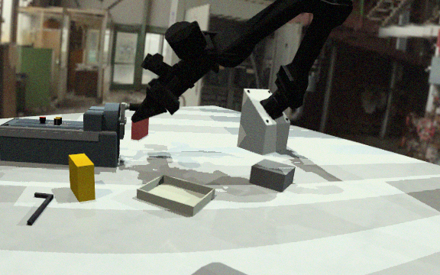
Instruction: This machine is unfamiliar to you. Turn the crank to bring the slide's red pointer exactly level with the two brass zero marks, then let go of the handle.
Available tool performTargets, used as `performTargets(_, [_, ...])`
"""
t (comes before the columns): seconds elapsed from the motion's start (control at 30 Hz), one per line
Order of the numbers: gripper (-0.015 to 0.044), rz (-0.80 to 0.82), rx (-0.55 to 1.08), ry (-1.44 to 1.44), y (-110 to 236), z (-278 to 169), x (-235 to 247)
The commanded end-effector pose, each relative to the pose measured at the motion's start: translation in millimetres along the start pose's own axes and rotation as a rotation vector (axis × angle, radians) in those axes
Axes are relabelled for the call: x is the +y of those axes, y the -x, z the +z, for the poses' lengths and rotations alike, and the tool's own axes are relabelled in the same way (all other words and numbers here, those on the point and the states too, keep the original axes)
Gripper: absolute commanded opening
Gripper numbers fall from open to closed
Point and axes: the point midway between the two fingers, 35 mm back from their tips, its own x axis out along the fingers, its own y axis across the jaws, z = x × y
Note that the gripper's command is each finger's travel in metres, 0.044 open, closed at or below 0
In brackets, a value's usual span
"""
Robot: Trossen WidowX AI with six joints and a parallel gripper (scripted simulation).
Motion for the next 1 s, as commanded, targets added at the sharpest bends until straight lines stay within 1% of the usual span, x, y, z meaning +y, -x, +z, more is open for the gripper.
performTargets(0.0, [0.0, -0.022, -0.005, -0.011, 0.6, 0.1, -9.3])
performTargets(0.97, [0.0, -0.022, -0.005, -0.011, -0.2, -0.6, -12.0])
